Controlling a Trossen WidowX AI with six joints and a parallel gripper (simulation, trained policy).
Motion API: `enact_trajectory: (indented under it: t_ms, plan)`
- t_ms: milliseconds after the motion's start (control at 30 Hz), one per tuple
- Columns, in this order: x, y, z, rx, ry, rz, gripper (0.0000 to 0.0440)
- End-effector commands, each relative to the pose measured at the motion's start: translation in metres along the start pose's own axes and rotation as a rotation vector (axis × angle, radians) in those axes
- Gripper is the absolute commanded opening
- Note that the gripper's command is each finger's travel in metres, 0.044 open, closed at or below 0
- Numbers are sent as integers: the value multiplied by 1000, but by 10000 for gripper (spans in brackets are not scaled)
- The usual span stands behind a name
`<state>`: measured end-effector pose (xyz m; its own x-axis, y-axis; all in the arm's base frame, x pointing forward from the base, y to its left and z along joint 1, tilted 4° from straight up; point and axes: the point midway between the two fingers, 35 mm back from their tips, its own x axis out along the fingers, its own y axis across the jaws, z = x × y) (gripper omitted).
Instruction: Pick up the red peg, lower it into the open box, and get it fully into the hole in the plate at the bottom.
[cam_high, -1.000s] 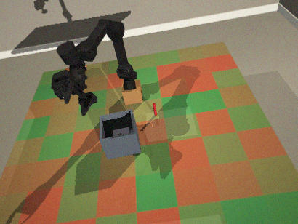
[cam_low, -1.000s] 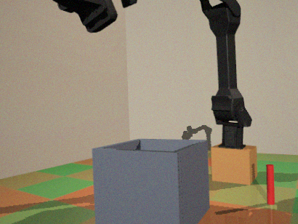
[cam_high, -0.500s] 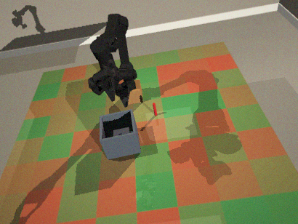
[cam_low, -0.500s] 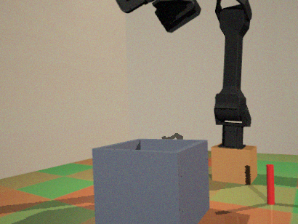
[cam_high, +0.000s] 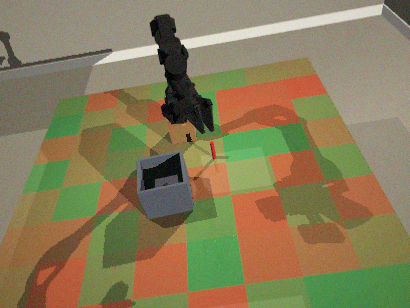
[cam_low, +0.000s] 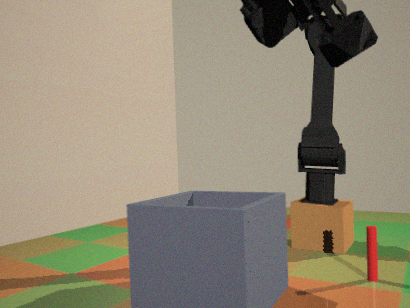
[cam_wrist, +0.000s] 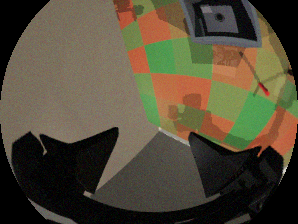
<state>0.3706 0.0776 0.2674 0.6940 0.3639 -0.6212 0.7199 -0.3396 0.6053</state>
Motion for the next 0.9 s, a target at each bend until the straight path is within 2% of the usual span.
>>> enact_trajectory:
  t_ms: [0, 400, 867]
  plan:
    - [1, -23, -7, 12, -4, -64, 425]
    - [-3, -113, -25, 14, -53, -329, 415]
    - [-14, -194, -11, -67, -186, -589, 412]
